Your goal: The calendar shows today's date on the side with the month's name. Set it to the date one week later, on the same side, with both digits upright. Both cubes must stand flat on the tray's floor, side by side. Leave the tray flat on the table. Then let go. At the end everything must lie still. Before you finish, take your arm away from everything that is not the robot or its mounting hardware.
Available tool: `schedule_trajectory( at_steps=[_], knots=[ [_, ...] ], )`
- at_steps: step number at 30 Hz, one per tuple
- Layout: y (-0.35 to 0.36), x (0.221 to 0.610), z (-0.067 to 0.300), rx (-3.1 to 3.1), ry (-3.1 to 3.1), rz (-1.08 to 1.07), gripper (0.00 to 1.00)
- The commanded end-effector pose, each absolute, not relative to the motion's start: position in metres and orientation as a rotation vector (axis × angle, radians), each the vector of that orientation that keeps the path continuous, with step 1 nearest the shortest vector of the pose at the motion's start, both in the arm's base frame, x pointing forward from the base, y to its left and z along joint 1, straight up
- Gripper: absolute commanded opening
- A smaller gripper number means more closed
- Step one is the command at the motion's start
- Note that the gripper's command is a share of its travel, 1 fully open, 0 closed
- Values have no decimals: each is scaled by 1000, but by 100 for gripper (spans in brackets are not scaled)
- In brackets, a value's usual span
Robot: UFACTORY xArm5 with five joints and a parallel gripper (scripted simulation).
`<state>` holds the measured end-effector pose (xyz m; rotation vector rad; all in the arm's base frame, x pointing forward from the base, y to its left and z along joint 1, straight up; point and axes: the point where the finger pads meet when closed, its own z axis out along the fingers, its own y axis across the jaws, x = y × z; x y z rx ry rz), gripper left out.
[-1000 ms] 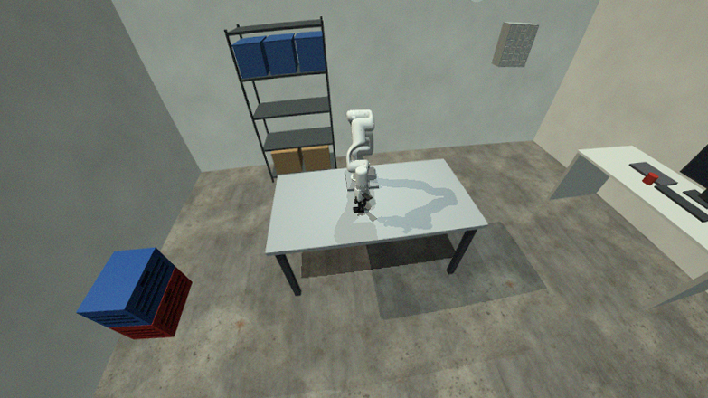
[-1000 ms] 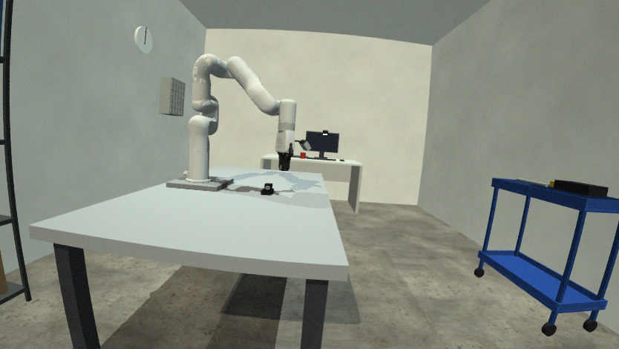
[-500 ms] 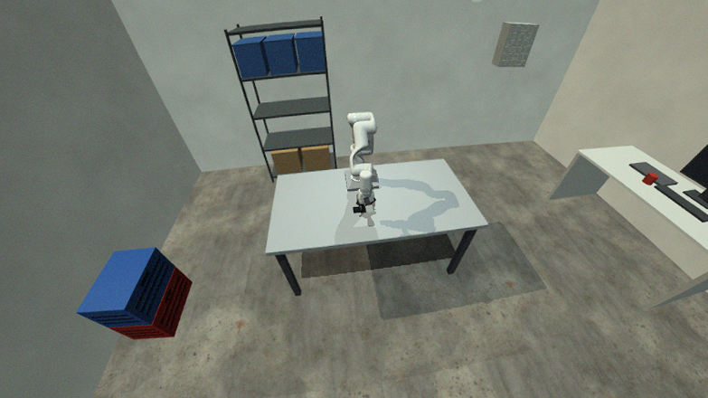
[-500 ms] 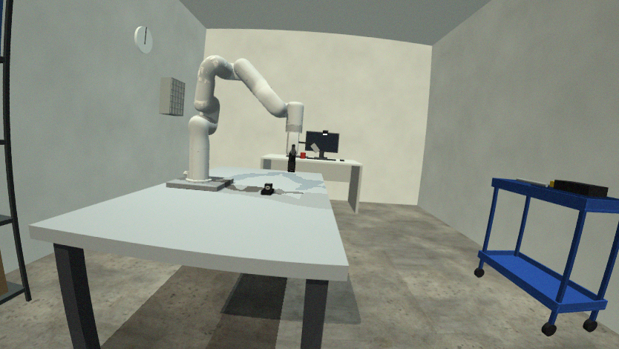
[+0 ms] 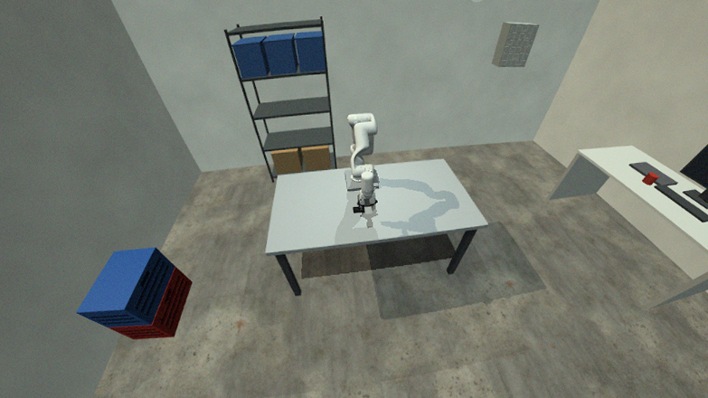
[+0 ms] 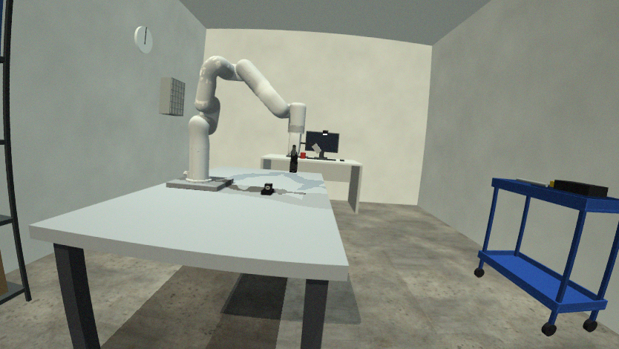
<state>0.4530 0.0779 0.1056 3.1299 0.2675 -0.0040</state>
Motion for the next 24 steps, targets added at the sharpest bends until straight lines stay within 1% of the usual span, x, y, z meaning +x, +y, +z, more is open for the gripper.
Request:
schedule_trajectory(
  at_steps=[1,12,17,23,24],
  knots=[
    [78,454,107,3130,267,2,29],
    [78,454,100,3130,266,1,29],
    [78,454,83,3130,266,1,29],
    [78,455,55,3130,266,1,29],
    [78,455,55,3130,266,1,29]
  ],
)
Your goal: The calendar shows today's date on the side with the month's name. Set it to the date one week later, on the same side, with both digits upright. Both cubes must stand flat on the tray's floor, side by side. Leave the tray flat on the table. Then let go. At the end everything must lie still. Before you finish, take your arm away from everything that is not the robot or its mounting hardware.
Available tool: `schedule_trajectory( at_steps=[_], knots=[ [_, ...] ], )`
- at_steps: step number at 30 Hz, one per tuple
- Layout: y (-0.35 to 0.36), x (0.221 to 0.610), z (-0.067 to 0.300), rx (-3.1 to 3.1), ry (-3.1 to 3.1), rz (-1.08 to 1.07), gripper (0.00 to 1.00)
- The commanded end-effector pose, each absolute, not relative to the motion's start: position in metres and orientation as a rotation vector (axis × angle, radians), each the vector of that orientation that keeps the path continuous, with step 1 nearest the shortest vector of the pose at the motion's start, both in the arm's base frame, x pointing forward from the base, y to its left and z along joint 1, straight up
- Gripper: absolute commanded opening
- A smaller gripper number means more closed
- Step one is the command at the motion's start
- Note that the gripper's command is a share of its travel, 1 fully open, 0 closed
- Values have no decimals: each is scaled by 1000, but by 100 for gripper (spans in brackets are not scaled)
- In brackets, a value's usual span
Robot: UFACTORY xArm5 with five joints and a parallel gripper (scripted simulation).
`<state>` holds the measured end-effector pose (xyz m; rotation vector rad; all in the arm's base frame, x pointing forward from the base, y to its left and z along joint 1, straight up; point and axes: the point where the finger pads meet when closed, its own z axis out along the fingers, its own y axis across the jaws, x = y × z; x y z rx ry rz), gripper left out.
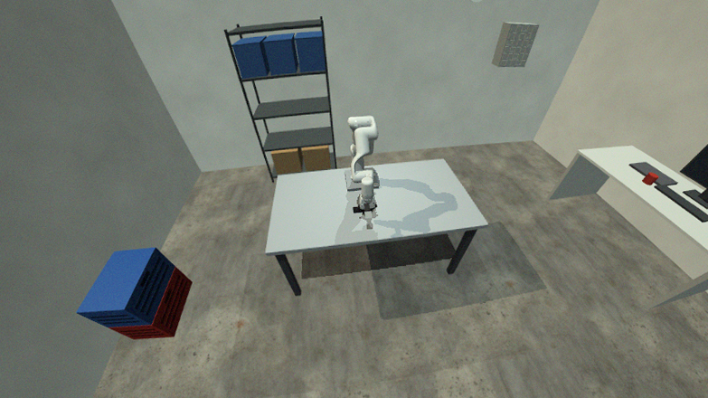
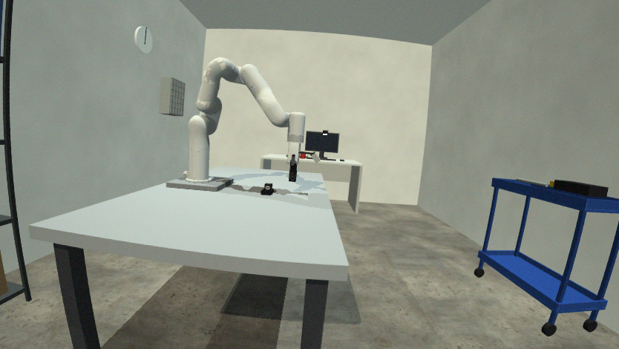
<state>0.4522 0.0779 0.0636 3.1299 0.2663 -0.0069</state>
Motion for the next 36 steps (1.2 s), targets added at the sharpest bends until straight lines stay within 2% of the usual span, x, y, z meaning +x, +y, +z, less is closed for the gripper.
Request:
schedule_trajectory(
  at_steps=[1,13,36],
  knots=[
    [78,455,55,3130,266,1,29],
    [78,455,14,3130,266,1,29],
    [78,455,11,3130,266,1,29]
  ],
)
